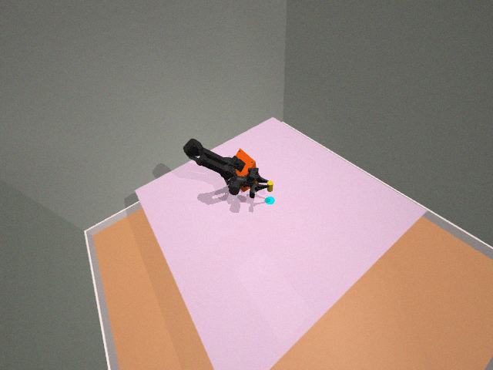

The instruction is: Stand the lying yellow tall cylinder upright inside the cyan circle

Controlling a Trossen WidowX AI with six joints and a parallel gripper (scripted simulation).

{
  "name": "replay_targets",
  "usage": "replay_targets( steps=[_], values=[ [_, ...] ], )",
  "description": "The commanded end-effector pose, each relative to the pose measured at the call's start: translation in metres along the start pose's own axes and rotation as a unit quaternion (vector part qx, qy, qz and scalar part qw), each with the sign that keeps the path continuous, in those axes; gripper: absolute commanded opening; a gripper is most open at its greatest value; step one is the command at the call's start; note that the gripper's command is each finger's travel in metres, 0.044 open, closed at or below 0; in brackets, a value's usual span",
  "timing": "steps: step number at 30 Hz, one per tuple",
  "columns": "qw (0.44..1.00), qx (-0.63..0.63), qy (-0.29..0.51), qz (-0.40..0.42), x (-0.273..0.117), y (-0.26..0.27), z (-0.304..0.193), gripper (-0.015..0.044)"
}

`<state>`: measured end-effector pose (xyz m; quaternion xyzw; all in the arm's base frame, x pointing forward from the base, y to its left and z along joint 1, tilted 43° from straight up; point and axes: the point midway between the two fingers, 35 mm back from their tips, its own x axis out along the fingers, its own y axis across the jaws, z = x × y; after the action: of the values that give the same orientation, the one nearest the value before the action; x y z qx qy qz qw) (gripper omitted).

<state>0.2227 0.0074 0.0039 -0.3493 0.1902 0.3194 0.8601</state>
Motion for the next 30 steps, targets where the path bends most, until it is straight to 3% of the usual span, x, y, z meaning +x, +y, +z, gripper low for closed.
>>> replay_targets(
  steps=[1, 30],
  values=[
    [1.000, -0.006, -0.005, -0.002, -0.001, 0.000, 0.002, 0.0105],
    [1.000, -0.009, 0.003, 0.006, 0.003, -0.006, -0.029, 0.0105]
  ],
)
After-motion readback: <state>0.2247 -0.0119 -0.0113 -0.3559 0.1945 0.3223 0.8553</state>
